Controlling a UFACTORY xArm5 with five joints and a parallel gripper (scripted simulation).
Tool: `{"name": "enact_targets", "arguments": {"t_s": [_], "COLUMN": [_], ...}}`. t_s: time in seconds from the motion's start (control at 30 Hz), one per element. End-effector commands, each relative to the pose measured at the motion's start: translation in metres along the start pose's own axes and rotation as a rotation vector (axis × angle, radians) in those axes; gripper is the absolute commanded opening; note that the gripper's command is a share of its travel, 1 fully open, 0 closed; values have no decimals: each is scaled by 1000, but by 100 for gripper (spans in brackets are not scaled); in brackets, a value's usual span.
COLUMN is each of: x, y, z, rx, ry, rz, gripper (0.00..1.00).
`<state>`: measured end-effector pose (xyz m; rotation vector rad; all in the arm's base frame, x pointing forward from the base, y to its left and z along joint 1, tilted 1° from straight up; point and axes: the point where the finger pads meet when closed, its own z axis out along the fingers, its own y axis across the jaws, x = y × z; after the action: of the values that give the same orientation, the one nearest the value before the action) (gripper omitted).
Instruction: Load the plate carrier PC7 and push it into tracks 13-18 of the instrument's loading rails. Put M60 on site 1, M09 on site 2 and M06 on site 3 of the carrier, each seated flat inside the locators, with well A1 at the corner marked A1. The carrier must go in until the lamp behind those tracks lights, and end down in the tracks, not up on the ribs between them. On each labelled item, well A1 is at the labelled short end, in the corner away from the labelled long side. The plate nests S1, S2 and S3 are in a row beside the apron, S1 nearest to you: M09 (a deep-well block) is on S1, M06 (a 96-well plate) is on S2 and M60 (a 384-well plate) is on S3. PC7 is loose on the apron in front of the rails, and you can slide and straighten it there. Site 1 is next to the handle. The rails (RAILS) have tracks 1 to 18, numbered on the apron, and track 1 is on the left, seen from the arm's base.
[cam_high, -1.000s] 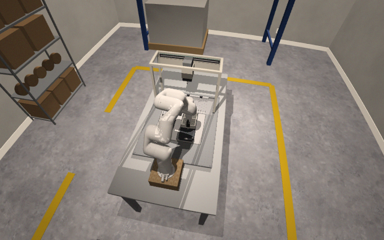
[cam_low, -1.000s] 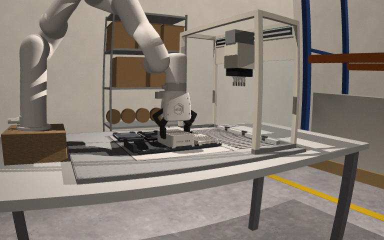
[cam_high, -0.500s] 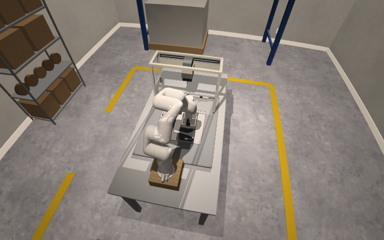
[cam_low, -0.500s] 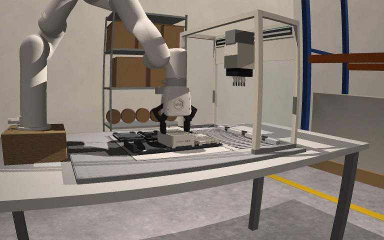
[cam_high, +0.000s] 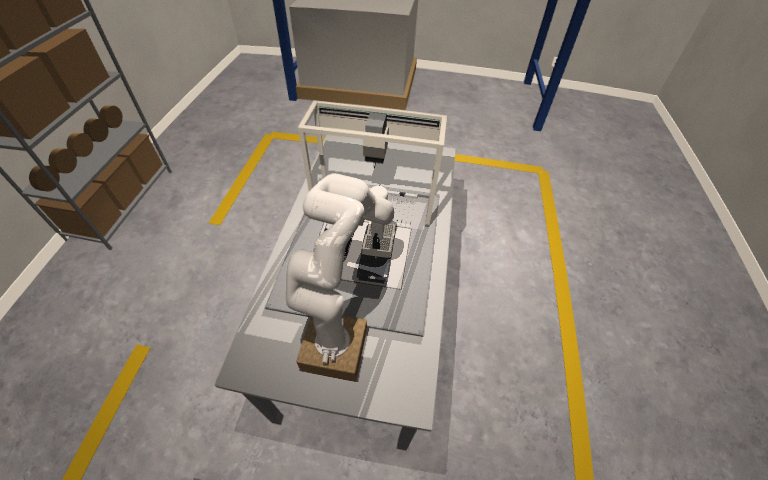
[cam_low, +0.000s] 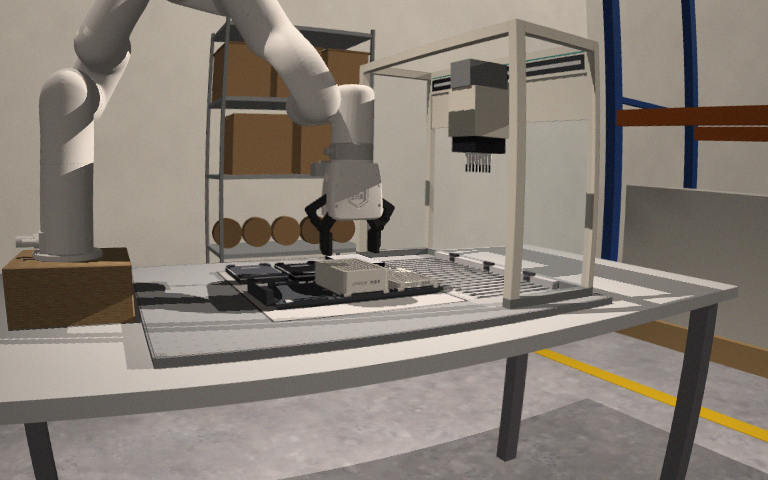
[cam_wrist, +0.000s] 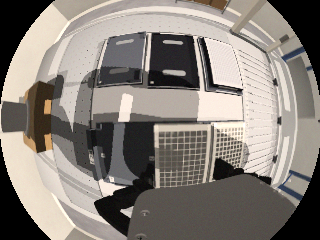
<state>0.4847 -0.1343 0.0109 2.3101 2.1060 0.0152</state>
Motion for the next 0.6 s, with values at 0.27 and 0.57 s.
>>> {"name": "enact_targets", "arguments": {"t_s": [0.27,0.57], "x": [0,-1], "y": [1,1], "z": [-20,-35], "rx": [-6,-6], "ry": [11,11], "rz": [0,0], "gripper": [100,100]}}
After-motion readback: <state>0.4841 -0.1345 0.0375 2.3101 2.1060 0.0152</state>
